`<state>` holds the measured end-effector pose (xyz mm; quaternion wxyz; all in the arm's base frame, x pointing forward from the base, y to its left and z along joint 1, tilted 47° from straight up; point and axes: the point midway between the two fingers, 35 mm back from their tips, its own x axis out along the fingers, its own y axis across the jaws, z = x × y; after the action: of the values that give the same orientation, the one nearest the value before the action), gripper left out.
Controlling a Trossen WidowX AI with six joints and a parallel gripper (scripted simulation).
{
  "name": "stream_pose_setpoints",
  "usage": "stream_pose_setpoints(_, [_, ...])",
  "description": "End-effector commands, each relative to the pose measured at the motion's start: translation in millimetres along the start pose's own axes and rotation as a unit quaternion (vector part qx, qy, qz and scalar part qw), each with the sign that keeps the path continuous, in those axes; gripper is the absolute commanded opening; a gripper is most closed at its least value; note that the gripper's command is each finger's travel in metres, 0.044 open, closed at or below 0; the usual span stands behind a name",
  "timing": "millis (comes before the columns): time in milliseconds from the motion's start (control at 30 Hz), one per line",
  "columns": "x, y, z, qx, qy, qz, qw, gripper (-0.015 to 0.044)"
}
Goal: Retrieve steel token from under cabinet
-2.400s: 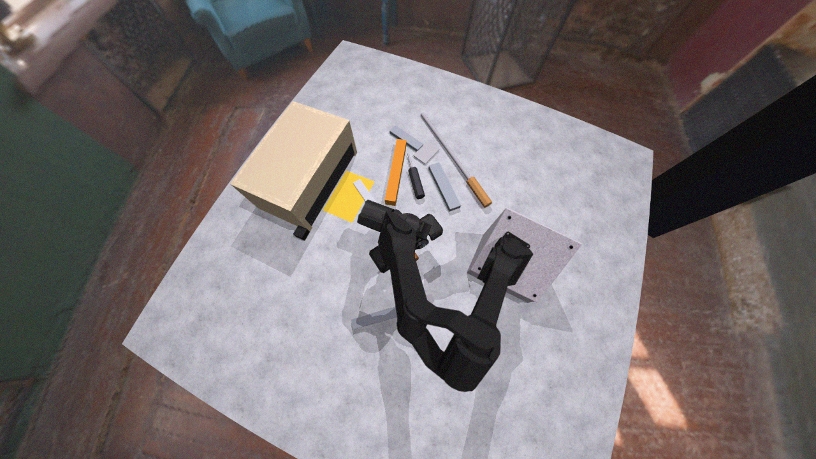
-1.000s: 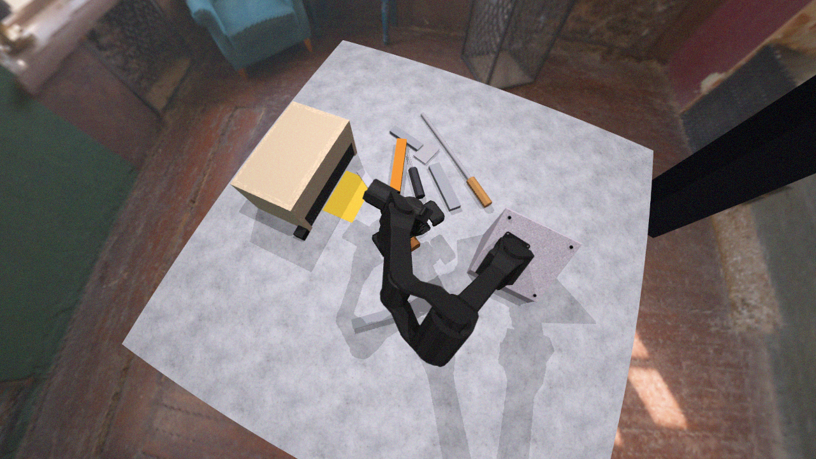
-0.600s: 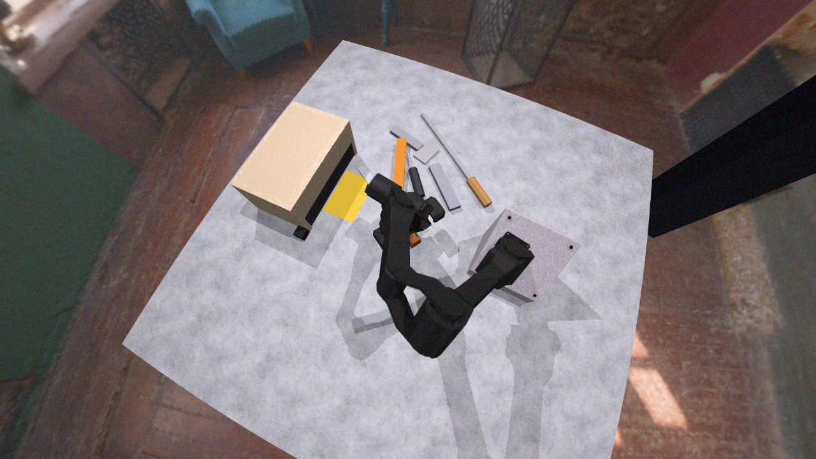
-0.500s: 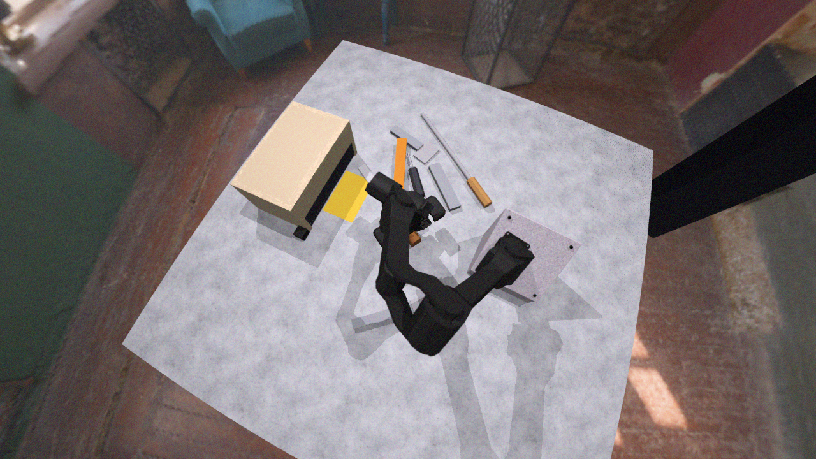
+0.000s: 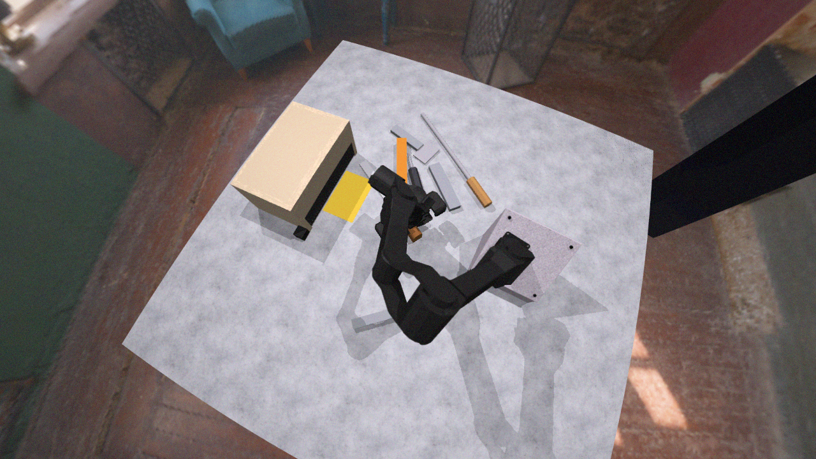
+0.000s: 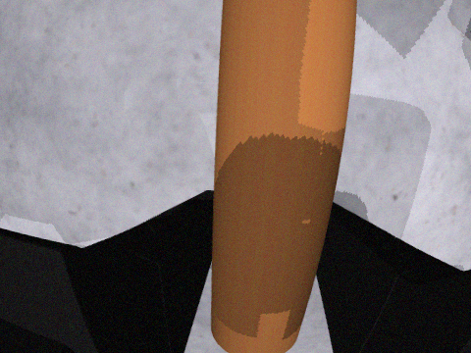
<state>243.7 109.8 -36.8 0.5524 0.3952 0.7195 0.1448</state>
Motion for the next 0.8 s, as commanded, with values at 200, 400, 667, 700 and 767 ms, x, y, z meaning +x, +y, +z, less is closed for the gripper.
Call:
stream_pose_setpoints(200, [-1.0,-8.8,9.9,0.002,-0.003,-0.002,1.000,0.0000])
stream_pose_setpoints(400, [-1.0,-13.6,13.7,0.002,-0.003,-0.002,1.000,0.0000])
stream_pose_setpoints(667, [-1.1,-20.2,18.6,0.002,-0.003,-0.002,1.000,0.0000])
stream_pose_setpoints(700, [-1.1,-21.1,19.2,0.002,-0.003,-0.002,1.000,0.0000])
stream_pose_setpoints(767, [-1.2,-22.8,20.4,0.002,-0.003,-0.002,1.000,0.0000])
